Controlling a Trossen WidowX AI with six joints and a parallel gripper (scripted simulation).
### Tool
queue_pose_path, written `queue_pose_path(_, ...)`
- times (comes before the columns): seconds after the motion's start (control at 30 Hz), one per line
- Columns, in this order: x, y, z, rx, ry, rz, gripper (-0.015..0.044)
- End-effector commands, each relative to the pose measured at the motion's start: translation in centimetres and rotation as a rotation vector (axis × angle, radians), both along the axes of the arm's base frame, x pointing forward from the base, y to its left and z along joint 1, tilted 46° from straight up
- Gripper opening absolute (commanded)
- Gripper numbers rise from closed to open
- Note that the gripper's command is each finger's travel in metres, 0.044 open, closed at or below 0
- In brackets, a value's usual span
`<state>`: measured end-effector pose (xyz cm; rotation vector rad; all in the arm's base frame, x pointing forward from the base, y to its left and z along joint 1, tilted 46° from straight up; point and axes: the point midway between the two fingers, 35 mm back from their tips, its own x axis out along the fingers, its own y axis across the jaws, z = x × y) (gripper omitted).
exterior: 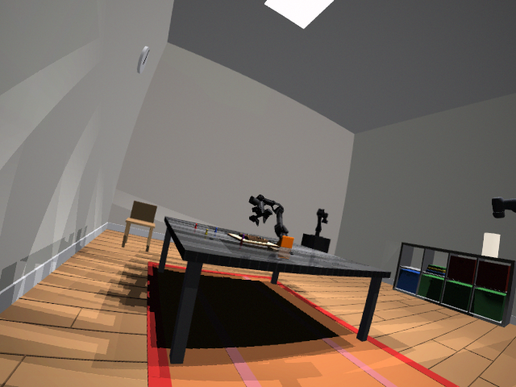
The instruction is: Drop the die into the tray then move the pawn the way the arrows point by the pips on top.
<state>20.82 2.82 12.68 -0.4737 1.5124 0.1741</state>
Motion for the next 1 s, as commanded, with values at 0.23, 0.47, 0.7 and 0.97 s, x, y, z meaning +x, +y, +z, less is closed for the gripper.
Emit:
queue_pose_path(0.23, 1.3, -14.4, 5.4, -0.608, -0.081, -0.329, 0.0275)
queue_pose_path(0.47, 1.3, -14.4, 5.4, -0.608, -0.081, -0.329, 0.0275)
queue_pose_path(0.7, 1.3, -15.5, 4.5, -0.609, -0.082, -0.329, 0.0275)
queue_pose_path(0.97, 1.3, -16.1, 3.9, -0.608, -0.082, -0.330, 0.0275)
